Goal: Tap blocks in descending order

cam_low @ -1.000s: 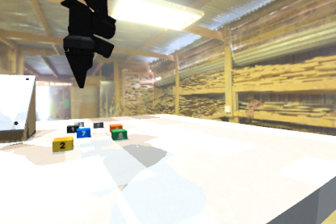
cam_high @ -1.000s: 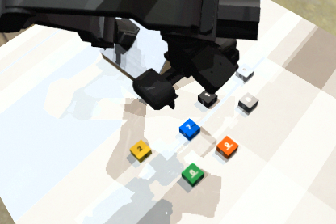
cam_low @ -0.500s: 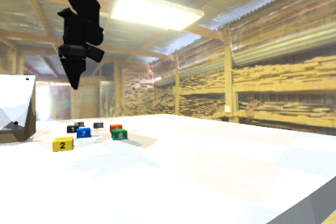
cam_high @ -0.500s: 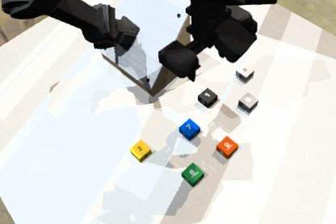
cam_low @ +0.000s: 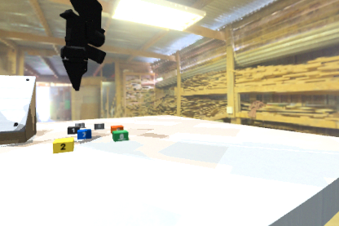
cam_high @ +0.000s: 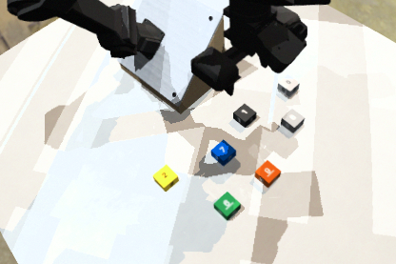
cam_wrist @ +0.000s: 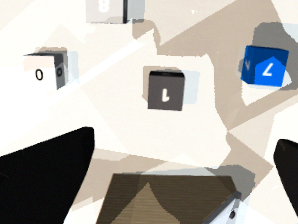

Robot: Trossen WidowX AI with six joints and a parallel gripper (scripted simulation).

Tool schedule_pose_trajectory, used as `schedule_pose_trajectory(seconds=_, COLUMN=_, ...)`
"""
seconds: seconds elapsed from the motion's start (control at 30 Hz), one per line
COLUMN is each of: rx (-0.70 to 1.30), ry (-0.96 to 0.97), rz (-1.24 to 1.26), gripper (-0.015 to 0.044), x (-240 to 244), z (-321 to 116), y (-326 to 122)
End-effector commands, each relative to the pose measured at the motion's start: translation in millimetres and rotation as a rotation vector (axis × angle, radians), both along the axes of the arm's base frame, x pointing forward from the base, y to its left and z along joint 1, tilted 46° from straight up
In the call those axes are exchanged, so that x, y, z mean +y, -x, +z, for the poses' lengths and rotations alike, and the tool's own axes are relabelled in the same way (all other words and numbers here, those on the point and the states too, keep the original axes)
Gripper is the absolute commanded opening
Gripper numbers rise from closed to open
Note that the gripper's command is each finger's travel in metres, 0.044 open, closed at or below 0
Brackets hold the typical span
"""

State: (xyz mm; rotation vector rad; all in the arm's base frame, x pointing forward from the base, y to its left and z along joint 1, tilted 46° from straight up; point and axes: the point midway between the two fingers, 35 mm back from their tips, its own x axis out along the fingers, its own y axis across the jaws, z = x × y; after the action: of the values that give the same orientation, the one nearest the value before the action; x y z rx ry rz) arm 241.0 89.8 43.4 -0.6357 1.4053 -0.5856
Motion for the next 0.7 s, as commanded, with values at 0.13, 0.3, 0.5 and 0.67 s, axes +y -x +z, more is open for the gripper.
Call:
schedule_pose_trajectory(seconds=0.13, rx=-0.006, ry=-0.008, rz=-0.004, gripper=0.0400, x=41, z=-32, y=-57)
schedule_pose_trajectory(seconds=0.3, rx=-0.007, ry=-0.009, rz=-0.004, gripper=0.0400, x=48, z=-40, y=-68)
schedule_pose_trajectory(seconds=0.5, rx=-0.007, ry=-0.009, rz=-0.004, gripper=0.0400, x=48, z=-40, y=-68)
schedule_pose_trajectory(seconds=0.67, rx=-0.007, ry=-0.009, rz=-0.004, gripper=0.0400, x=48, z=-40, y=-68)
